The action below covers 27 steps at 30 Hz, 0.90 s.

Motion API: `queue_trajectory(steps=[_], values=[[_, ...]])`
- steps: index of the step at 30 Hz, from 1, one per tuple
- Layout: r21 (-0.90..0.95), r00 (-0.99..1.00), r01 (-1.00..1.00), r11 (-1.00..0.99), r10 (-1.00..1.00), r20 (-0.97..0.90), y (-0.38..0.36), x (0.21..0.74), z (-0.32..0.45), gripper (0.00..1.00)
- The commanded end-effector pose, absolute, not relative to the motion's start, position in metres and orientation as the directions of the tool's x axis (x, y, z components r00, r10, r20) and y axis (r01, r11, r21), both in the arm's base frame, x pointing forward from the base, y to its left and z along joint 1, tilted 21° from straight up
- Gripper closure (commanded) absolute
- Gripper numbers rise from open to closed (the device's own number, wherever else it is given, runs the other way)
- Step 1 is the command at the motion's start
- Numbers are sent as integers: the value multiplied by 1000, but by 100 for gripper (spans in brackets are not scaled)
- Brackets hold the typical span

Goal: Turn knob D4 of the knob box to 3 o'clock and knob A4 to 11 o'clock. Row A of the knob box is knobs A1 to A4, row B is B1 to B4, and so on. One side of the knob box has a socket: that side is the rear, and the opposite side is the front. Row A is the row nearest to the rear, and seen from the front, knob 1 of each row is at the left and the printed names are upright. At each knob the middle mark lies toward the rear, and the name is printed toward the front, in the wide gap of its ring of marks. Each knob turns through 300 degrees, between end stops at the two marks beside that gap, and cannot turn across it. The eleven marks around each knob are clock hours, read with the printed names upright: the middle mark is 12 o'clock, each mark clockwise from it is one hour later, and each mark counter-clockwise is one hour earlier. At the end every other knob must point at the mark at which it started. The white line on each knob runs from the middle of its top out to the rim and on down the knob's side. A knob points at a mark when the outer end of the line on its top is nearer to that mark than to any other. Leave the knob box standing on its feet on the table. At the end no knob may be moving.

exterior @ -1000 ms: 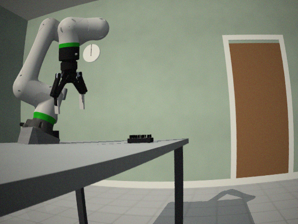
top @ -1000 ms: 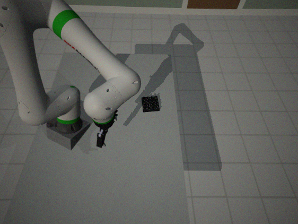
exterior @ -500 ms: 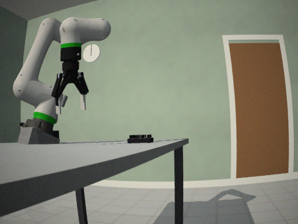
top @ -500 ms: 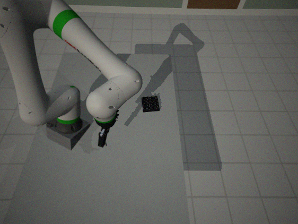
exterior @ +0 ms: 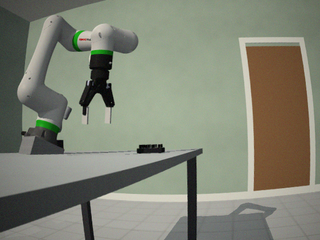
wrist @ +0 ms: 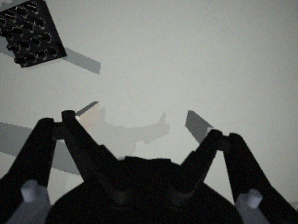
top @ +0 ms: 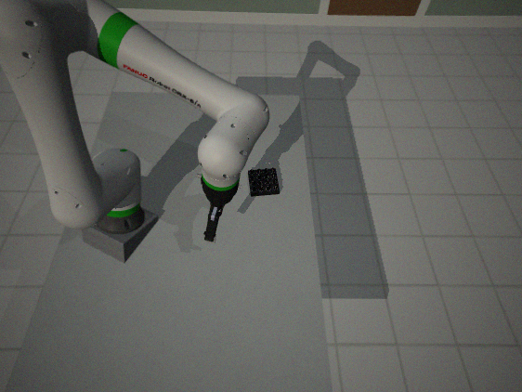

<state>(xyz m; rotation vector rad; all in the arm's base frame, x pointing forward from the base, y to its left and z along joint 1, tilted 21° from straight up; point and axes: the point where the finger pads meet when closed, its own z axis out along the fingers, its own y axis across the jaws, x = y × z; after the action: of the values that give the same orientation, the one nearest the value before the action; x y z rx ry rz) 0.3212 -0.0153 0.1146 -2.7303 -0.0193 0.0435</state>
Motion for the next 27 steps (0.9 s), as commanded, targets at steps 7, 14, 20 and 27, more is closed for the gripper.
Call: queue_trajectory(steps=[7,14,20,27], values=[[-321,997,81,-943,79,21,54,363,128,0],[-304,992,124,-944,111,60,99,376,139,0],[-298,986,160,-941,137,94,139,383,149,0],[-301,977,201,-932,167,134,188,385,162,0]])
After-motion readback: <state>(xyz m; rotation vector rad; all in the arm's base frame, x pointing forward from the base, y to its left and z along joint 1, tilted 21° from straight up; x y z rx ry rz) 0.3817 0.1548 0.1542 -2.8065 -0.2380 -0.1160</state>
